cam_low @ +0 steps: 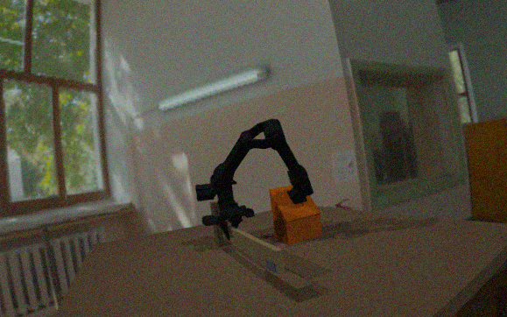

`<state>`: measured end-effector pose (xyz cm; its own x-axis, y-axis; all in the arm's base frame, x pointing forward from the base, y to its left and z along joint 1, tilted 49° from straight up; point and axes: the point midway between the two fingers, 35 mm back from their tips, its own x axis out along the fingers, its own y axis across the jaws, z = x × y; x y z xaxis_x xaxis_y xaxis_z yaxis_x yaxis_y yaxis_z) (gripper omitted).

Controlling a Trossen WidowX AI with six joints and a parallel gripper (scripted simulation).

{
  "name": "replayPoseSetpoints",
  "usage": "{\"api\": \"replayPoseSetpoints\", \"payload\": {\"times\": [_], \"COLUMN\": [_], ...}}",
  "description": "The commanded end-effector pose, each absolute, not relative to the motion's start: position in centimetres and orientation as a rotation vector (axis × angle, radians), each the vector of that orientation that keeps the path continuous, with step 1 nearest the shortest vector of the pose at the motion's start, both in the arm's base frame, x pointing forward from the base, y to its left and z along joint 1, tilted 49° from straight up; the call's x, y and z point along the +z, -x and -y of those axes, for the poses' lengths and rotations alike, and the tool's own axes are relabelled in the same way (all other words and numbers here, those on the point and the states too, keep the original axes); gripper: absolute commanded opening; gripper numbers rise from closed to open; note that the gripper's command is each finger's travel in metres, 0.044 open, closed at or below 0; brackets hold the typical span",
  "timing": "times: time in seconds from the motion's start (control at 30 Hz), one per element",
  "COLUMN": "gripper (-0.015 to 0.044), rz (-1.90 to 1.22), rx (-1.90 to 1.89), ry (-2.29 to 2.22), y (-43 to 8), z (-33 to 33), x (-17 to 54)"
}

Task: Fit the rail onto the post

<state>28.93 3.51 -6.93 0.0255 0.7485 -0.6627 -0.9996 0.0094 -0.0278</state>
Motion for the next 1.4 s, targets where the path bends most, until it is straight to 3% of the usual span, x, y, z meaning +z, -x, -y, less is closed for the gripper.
{"api": "replayPoseSetpoints", "payload": {"times": [0.0,1.37], "gripper": [0.0,0.0], "rz": [-0.547,-0.547], "rx": [1.473,1.473], "ry": [0.585,0.585], "y": [-28.98,-29.0], "z": [-3.28,-2.42], "x": [-7.02,-7.97]}}
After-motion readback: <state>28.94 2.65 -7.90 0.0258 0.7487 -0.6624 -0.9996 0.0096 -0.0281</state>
